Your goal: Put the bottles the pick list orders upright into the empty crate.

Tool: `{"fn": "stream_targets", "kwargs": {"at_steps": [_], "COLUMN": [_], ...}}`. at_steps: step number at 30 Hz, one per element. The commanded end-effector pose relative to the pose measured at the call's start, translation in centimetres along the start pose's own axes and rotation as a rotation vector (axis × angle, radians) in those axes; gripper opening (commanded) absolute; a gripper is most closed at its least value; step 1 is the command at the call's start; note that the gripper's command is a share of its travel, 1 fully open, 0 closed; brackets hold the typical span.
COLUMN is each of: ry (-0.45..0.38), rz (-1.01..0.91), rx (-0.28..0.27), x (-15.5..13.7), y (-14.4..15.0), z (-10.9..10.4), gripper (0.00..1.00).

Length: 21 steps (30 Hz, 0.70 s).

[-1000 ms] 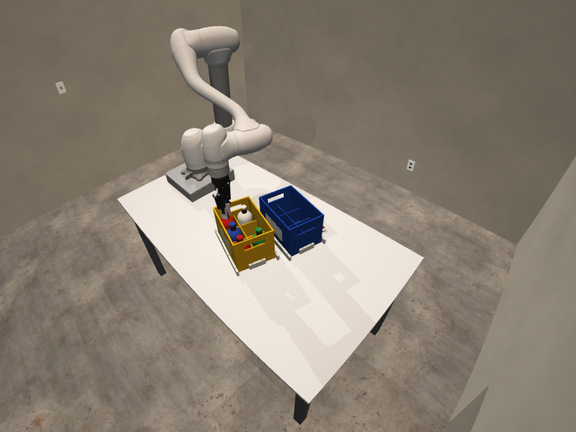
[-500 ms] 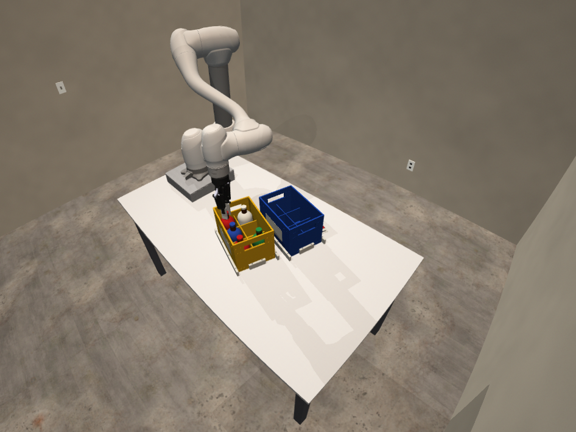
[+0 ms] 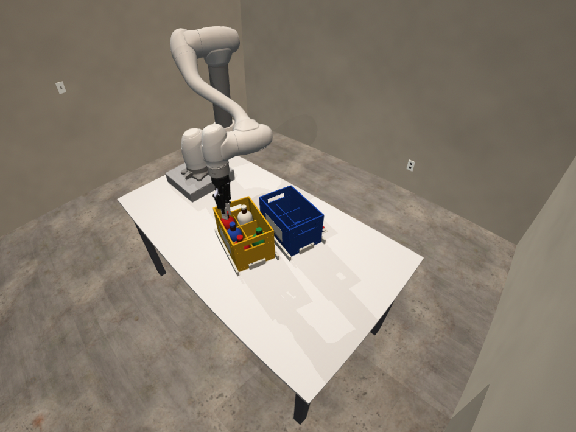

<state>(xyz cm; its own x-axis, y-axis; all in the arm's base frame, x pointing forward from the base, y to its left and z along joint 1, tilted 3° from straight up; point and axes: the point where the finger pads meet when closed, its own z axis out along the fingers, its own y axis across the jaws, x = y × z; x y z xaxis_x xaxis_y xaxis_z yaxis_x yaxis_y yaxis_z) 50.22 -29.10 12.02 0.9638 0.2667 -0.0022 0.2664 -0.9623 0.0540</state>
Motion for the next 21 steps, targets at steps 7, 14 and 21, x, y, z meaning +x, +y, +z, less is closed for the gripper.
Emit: {"fn": "stream_targets", "kwargs": {"at_steps": [7, 14, 21], "ry": [0.000, 0.000, 0.000], "rz": [0.000, 0.000, 0.000], "rx": [0.000, 0.000, 0.000], "x": [0.0, 0.0, 0.0], "y": [0.0, 0.0, 0.0], "z": [-0.8, -1.8, -3.0], "gripper": [0.00, 0.00, 0.00]}}
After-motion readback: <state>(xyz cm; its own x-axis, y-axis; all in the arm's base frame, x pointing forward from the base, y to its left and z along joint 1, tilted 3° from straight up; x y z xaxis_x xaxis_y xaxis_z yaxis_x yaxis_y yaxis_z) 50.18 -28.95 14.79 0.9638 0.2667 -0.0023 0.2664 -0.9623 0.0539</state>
